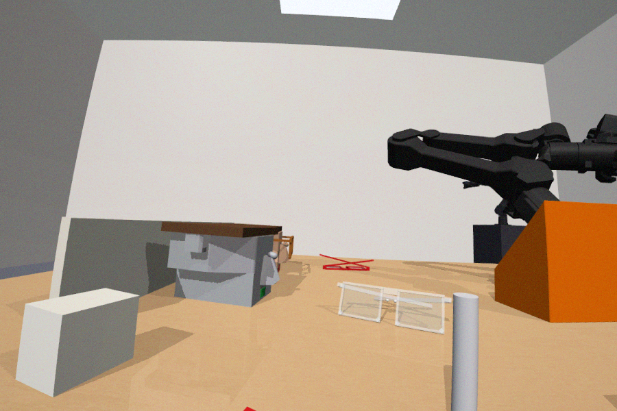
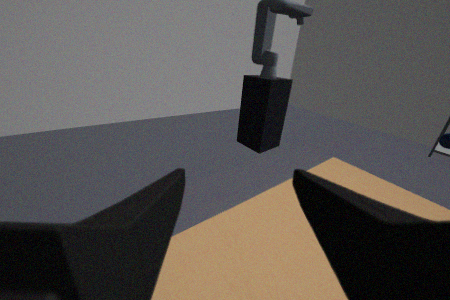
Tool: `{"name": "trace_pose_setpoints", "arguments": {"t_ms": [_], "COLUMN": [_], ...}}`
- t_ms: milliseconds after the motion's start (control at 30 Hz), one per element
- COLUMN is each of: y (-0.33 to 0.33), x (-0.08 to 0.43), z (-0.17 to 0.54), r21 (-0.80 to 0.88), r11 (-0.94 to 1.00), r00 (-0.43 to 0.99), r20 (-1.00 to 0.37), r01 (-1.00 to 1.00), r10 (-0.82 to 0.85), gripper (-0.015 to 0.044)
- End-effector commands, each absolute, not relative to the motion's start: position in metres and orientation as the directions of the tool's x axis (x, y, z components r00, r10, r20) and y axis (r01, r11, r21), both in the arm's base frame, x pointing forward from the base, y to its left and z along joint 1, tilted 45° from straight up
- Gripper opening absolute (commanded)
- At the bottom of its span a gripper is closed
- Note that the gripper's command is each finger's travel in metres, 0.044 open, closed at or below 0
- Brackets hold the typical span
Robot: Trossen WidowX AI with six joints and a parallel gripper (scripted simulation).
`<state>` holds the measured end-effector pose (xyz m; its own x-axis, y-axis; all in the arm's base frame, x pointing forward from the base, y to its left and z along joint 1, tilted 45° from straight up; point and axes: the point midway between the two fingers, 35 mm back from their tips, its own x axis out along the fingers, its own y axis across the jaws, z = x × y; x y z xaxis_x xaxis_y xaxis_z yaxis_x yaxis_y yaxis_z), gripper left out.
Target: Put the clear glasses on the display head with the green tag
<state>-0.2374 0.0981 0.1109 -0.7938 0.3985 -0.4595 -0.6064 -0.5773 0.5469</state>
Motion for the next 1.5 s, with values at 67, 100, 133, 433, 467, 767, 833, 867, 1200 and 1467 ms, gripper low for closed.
{"name": "trace_pose_setpoints", "arguments": {"t_ms": [67, 100, 133, 433, 467, 767, 833, 867, 1200, 1467], "y": [0.164, 0.175, 0.185, 0.255, 0.260, 0.261, 0.252, 0.246, 0.147, 0.039], "x": [-0.203, -0.195, -0.186, -0.079, -0.065, 0.067, 0.095, 0.109, 0.216, 0.249], "z": [0.091, 0.088, 0.085, 0.057, 0.054, 0.027, 0.021, 0.018, -0.012, -0.033], "r21": [0.474, 0.458, 0.442, 0.267, 0.244, 0.017, -0.038, -0.065, -0.335, -0.535], "r11": [-0.307, -0.252, -0.195, 0.344, 0.404, 0.830, 0.888, 0.911, 0.935, 0.724], "r00": [-0.557, -0.508, -0.458, 0.009, 0.060, 0.405, 0.446, 0.460, 0.392, 0.109], "r20": [-0.591, -0.611, -0.631, -0.778, -0.791, -0.867, -0.874, -0.876, -0.849, -0.767], "r01": [-0.825, -0.852, -0.876, -0.900, -0.882, -0.558, -0.459, -0.407, 0.120, 0.436], "r10": [0.584, 0.607, 0.627, 0.628, 0.609, 0.290, 0.193, 0.143, -0.354, -0.632], "gripper": [0.0200, 0.0200, 0.0200, 0.0200, 0.0200, 0.0200, 0.0200, 0.0200, 0.0200, 0.0200]}}
